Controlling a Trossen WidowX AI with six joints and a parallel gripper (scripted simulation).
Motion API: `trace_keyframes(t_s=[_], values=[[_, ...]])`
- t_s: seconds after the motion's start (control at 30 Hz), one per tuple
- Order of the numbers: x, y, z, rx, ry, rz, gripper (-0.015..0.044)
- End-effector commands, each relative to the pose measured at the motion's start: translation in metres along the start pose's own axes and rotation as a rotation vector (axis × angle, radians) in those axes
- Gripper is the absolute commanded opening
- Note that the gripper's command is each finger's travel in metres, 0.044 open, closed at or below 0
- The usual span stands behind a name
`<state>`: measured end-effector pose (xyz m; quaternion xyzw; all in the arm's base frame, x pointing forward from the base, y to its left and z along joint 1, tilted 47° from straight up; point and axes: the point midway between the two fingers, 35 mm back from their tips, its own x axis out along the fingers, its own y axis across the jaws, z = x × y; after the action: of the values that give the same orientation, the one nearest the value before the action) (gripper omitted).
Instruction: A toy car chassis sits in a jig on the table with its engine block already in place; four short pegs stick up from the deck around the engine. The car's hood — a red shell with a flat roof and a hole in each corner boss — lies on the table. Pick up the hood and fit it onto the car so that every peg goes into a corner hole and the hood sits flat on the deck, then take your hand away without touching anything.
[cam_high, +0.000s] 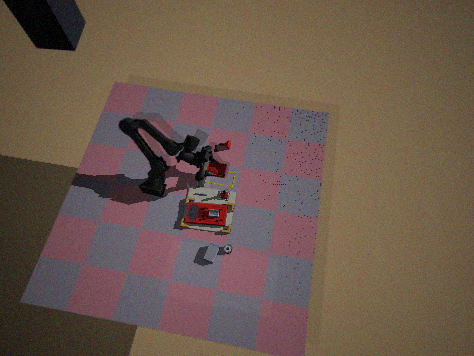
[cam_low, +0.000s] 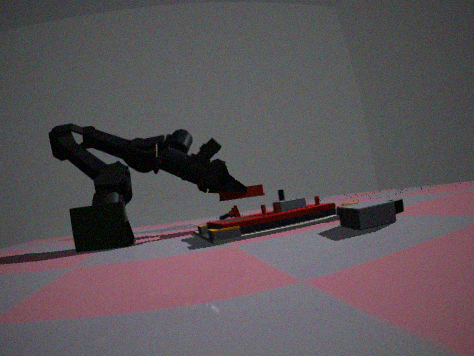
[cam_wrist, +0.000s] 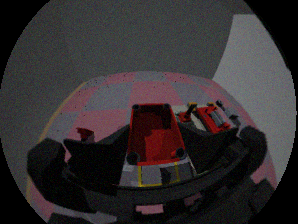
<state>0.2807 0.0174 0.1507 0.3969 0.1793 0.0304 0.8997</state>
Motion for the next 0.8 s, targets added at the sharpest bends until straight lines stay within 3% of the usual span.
trace_keyframes(t_s=[0.0, 0.3, 0.77], values=[[-0.0083, 0.0023, 0.0102, -0.006, -0.008, 0.007, 0.0000], [-0.0100, 0.0019, 0.0114, -0.028, -0.008, 0.007, 0.0000], [-0.0091, 0.0013, 0.0102, -0.321, -0.009, 0.006, 0.0000]])
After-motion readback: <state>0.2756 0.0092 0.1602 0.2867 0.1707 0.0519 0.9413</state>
